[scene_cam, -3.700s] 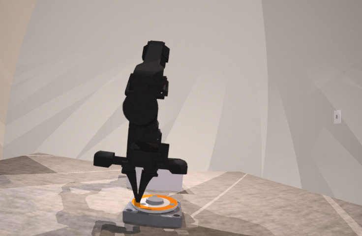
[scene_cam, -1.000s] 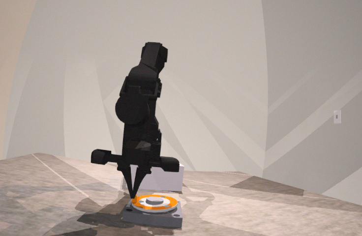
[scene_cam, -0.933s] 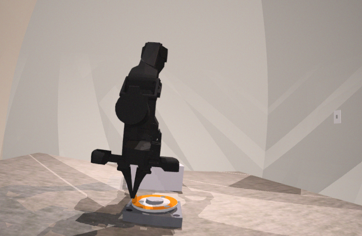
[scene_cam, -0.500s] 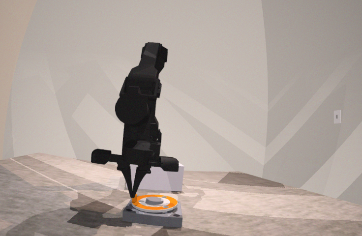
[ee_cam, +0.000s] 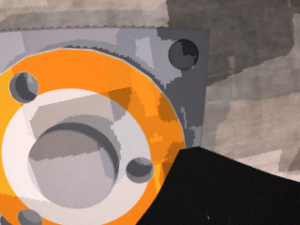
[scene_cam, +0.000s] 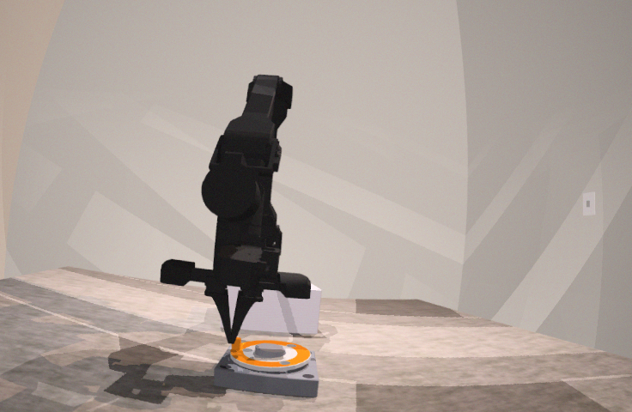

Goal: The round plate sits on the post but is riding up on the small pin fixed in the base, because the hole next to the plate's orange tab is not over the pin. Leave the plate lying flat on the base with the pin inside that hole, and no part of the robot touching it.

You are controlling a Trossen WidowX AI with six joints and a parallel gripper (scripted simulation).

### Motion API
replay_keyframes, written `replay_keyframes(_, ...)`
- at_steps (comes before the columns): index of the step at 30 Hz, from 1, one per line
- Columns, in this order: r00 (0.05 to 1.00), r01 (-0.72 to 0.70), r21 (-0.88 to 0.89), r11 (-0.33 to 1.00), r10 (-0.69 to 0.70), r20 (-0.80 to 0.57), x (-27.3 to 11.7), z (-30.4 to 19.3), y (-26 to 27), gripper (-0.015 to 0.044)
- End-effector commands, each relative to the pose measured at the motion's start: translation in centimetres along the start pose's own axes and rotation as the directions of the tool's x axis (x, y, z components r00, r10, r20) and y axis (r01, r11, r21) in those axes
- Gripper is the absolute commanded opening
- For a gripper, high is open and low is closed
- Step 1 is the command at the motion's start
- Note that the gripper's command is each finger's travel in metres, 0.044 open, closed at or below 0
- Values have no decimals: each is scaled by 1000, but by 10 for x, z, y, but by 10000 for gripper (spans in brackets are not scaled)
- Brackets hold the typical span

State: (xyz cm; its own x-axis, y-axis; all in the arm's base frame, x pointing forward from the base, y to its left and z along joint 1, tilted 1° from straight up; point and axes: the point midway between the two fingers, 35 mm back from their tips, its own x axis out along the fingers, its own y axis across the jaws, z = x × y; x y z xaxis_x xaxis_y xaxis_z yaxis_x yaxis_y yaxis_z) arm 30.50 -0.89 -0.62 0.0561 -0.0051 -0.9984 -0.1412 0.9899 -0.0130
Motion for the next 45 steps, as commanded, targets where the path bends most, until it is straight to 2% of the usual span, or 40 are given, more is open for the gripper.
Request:
replay_keyframes(1, 1000, -3, -3, 1000, 3, -17, 3, -8, 1, 0)
replay_keyframes(45, 1000, -5, -3, 1000, 5, -20, -1, -42, 23, 0)
